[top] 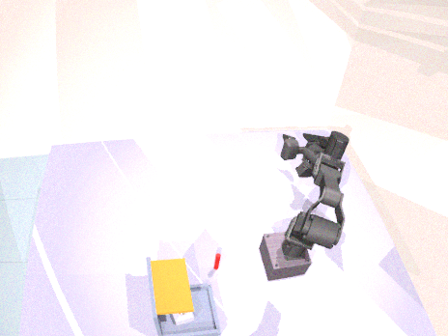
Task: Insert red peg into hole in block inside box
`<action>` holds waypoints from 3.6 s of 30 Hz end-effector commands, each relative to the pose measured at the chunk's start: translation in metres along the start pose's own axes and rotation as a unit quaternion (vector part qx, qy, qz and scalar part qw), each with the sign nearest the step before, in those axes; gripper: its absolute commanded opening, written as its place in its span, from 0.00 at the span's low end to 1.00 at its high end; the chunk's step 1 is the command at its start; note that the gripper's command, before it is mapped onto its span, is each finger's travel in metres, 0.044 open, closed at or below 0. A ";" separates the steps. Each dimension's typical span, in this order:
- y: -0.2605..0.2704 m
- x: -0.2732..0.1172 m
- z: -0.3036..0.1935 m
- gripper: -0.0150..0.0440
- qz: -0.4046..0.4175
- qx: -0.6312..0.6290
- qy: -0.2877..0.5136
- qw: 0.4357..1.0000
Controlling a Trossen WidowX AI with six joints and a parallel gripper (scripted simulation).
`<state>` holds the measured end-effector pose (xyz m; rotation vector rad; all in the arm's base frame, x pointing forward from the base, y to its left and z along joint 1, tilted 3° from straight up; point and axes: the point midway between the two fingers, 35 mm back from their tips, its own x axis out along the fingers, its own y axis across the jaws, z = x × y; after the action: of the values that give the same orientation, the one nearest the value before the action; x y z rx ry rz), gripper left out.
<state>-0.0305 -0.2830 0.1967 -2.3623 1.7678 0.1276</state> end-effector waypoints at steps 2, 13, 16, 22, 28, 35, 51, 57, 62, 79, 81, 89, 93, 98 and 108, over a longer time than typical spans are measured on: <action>-0.001 0.001 0.001 1.00 -0.002 -0.010 -0.001 1.000; -0.026 0.014 0.010 1.00 -0.036 -0.171 -0.019 0.984; -0.033 0.017 0.013 1.00 -0.047 -0.216 -0.022 0.975; -0.048 0.022 0.019 1.00 -0.068 -0.304 -0.025 0.950; -0.062 0.026 0.026 1.00 -0.091 -0.390 -0.025 0.916; -0.079 0.030 0.033 1.00 -0.117 -0.487 -0.021 0.865; -0.119 0.033 0.052 1.00 -0.175 -0.686 0.009 0.706; -0.133 0.032 0.059 1.00 -0.193 -0.750 0.026 0.633; -0.145 0.031 0.065 1.00 -0.207 -0.797 0.044 0.566; -0.185 0.021 0.086 1.00 -0.240 -0.912 0.119 0.310; -0.189 0.020 0.089 1.00 -0.241 -0.921 0.129 0.277; -0.206 0.012 0.099 1.00 -0.244 -0.944 0.171 0.144; -0.214 0.008 0.104 1.00 -0.241 -0.948 0.193 0.076; -0.224 0.003 0.111 1.00 -0.236 -0.946 0.221 -0.009; -0.241 -0.010 0.123 1.00 -0.214 -0.920 0.276 -0.179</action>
<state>0.1997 -0.1881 0.1044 0.2556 0.5601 -0.6595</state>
